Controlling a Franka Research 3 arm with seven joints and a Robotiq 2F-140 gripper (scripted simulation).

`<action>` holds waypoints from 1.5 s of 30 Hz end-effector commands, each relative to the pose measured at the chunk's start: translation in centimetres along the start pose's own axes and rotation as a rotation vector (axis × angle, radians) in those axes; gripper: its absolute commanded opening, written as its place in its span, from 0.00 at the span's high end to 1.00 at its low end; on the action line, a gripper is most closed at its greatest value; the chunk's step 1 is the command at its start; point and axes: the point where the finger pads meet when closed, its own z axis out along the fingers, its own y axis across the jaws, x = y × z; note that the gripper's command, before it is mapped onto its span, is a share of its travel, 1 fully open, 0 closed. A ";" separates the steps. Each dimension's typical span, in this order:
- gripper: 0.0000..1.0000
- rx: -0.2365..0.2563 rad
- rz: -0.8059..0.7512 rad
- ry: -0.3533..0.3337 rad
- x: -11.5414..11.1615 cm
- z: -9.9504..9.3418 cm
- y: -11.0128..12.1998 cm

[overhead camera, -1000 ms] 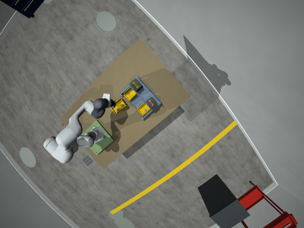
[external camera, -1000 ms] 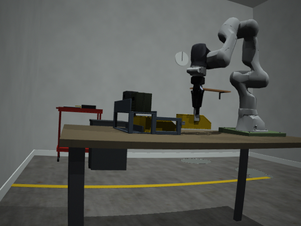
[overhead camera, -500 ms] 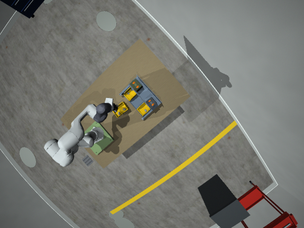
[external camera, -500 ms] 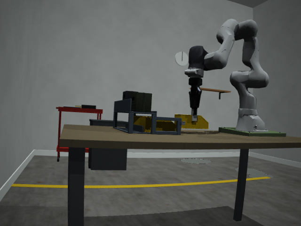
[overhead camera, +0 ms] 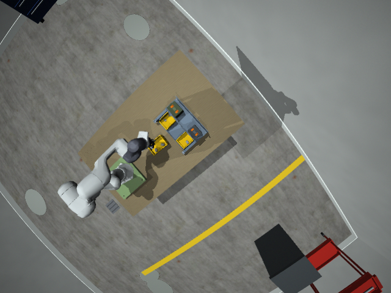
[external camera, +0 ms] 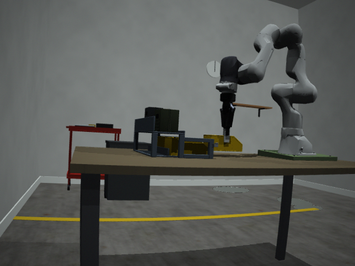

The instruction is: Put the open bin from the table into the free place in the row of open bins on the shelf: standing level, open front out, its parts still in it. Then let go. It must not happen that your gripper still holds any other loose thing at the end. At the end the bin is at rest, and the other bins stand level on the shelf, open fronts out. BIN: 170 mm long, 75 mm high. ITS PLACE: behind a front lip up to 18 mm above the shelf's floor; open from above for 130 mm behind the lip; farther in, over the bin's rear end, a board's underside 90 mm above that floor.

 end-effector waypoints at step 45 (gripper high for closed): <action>1.00 0.001 -0.065 0.008 0.0 -0.1 2.0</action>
